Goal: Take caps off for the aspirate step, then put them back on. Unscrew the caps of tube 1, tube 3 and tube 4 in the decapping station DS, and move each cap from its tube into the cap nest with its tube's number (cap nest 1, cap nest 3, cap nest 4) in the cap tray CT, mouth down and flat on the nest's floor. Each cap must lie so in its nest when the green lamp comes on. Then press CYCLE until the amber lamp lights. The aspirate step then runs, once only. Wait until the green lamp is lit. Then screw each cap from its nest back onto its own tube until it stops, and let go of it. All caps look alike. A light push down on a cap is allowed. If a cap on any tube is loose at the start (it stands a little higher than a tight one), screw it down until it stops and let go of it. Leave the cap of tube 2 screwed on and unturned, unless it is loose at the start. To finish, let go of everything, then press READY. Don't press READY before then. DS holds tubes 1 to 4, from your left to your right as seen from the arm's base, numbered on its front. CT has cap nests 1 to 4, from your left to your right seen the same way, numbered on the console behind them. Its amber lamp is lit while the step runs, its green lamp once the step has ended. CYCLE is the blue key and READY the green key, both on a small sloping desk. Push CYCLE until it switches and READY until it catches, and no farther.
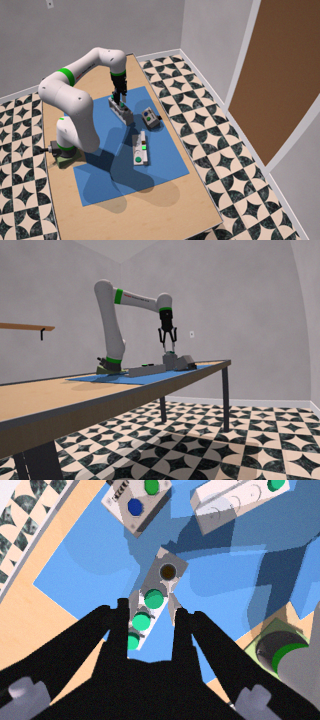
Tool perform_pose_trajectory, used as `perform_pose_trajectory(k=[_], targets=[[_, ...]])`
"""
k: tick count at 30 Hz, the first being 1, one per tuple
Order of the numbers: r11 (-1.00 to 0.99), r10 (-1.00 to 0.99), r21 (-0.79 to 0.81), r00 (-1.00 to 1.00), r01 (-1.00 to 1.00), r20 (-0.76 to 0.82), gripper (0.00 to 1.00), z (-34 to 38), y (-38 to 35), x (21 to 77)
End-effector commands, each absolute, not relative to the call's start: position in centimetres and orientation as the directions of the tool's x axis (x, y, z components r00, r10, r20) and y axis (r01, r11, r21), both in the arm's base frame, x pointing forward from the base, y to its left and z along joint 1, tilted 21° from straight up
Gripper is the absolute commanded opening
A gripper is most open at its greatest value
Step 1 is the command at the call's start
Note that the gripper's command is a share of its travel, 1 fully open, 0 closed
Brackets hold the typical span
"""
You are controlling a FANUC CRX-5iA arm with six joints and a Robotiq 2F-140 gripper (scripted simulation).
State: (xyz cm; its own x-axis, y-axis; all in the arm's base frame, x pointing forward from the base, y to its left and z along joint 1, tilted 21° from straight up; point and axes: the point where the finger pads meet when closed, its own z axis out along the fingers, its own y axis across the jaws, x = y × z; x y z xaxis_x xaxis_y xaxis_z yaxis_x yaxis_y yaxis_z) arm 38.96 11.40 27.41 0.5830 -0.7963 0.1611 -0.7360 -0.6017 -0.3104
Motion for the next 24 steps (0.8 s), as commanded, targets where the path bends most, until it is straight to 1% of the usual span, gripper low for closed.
perform_pose_trajectory(k=[1, 13, 14, 24], targets=[[-0.596, -0.800, -0.312, 0.578, -0.740, 0.160, 0.35, 27.26, 11.42, 39.03], [-0.596, -0.800, -0.312, 0.578, -0.740, 0.160, 0.35, 26.92, 11.44, 39.16], [-0.596, -0.800, -0.312, 0.578, -0.740, 0.160, 0.00, 26.92, 11.44, 39.16], [-0.596, -0.800, -0.312, 0.578, -0.740, 0.160, 0.00, 26.92, 11.44, 39.16]])
